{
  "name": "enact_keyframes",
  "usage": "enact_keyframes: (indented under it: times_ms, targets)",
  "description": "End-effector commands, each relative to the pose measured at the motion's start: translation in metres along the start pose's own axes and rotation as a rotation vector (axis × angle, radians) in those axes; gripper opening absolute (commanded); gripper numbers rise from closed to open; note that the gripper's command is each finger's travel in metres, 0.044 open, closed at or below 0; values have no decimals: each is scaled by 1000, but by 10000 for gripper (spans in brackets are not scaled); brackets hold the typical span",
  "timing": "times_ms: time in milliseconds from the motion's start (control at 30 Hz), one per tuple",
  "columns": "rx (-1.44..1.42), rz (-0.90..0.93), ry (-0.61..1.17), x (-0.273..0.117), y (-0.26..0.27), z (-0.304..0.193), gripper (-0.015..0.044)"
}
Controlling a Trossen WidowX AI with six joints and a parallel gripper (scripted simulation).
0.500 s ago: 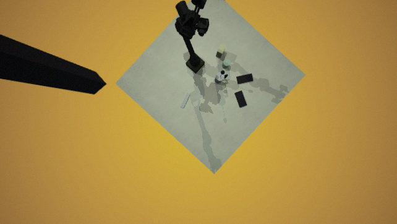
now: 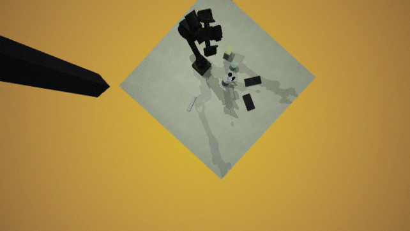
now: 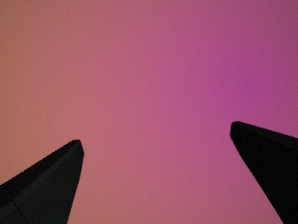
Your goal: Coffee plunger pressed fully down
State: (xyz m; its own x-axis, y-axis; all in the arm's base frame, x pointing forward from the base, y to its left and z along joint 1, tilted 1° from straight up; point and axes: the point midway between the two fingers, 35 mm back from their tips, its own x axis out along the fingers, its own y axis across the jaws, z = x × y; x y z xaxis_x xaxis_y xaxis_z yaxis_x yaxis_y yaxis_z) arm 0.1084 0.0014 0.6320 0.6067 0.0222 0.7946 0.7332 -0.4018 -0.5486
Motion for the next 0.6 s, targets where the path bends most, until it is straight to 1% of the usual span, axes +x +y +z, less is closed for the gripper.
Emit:
enact_keyframes:
  times_ms: [0, 267, 433, 567]
  targets:
    - [468, 289, -64, -8, 72, 34, 440]
    - [914, 618, -34, -36, 131, 75, 440]
    - [1161, 840, 46, -64, 163, 101, 440]
    - [1330, 1023, 145, -91, 184, 121, 440]
